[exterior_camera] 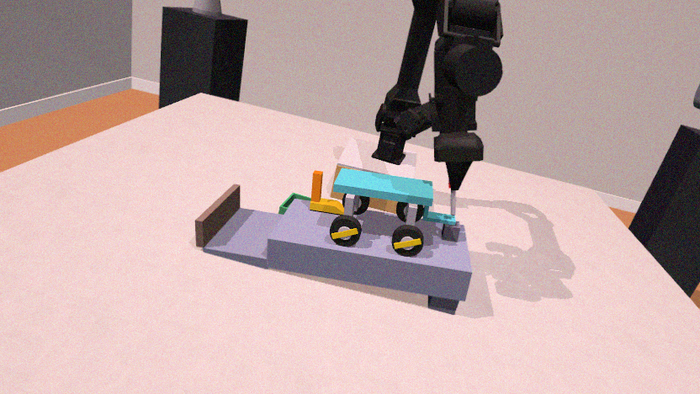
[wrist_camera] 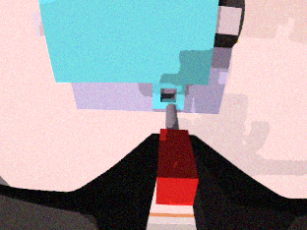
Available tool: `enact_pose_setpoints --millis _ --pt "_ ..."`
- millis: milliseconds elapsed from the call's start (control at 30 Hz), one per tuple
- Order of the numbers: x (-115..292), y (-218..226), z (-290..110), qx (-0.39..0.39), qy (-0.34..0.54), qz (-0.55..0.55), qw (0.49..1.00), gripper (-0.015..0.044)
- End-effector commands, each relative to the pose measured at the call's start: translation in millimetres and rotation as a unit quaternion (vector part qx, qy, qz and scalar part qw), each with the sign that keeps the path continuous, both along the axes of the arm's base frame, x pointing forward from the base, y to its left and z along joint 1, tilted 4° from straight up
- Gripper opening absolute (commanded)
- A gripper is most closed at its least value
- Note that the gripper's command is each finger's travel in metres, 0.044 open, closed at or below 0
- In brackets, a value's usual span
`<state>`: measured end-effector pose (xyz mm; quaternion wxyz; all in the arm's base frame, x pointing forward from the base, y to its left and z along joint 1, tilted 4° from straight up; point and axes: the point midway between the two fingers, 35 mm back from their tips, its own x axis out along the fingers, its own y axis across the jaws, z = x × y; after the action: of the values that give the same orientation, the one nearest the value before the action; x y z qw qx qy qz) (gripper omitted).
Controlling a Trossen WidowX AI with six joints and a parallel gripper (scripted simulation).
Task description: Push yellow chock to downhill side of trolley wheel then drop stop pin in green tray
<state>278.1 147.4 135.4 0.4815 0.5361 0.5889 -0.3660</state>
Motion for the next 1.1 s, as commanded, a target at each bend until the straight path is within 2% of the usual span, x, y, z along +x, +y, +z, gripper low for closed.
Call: enact_pose_setpoints --millis 0,833,1067 --pt "0.8 1.4 5.1 0.004 -0.004 0.001 1.0 0.0" --pt "-4.3 31.9 11.7 0.005 -0.003 0.001 1.0 0.0" --pt "-26.4 27.7 8.2 0.005 -0.002 0.001 1.0 0.0"
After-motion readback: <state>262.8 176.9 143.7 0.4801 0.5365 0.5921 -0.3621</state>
